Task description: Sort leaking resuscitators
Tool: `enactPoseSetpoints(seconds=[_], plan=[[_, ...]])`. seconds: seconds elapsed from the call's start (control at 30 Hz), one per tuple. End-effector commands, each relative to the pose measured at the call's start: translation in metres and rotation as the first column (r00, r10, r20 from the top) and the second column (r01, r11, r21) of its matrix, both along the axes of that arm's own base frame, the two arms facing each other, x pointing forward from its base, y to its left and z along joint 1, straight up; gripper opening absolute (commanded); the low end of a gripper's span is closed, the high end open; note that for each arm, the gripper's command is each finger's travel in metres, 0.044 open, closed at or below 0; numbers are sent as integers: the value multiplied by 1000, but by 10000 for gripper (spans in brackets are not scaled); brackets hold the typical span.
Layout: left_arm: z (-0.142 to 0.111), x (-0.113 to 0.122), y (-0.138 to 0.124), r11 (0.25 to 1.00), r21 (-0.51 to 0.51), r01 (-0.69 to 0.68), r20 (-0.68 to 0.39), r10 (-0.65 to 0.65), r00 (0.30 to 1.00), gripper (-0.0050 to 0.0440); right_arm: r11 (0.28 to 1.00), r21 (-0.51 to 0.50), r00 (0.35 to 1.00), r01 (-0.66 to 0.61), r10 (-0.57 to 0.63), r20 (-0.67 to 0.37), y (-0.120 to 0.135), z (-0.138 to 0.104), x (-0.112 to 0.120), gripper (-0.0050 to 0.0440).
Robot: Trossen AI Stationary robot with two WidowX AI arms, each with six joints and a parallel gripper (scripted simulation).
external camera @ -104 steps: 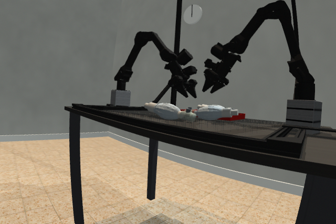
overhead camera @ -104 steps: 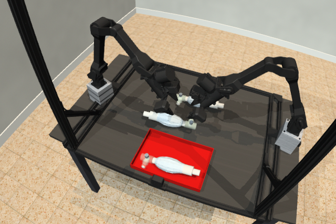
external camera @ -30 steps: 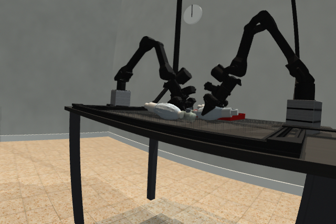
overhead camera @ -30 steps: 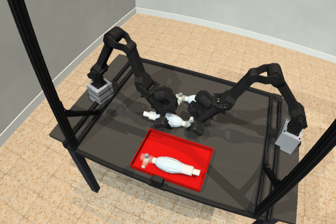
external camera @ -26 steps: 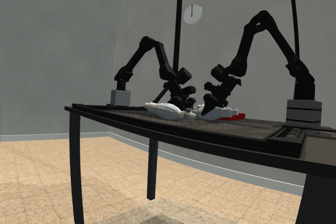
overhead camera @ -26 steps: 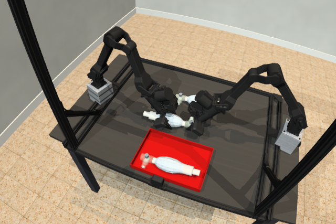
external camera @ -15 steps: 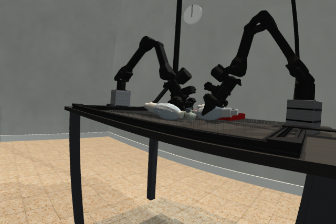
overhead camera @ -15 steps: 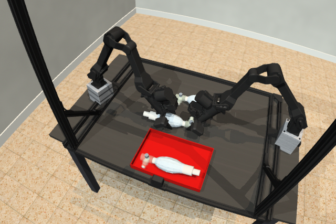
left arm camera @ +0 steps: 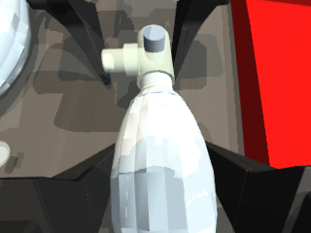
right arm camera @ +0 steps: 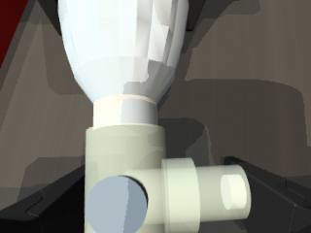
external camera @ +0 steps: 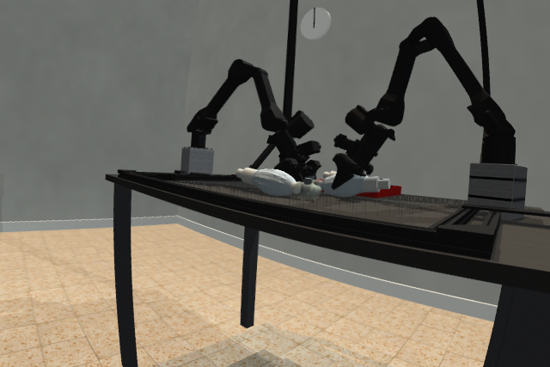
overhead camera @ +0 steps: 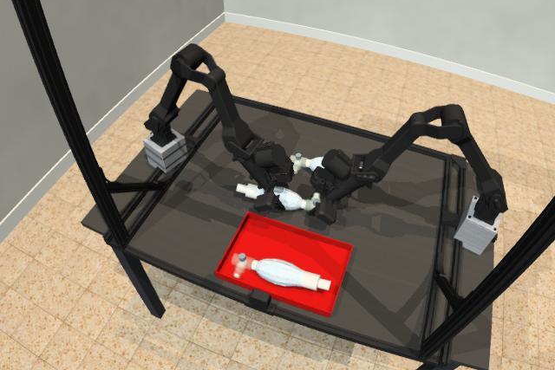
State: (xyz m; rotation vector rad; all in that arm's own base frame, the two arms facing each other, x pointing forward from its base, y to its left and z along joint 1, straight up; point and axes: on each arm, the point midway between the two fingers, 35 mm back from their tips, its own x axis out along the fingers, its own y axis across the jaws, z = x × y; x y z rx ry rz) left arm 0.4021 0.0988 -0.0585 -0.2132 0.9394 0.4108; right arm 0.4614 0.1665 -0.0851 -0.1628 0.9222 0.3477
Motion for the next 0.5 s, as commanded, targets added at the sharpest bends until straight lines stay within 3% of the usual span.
enactPoseSetpoints(seconds=[0.0,0.47], plan=[[1,1,0,1000,0,1,3,-1,1000,0,1000,-1,1000,2,-2,-2,0,-1,0,0],[0,0,0,1000,2,-1,0,1,1000,0,1000,0,1000,0,0,-3,0,-1,-1,0]])
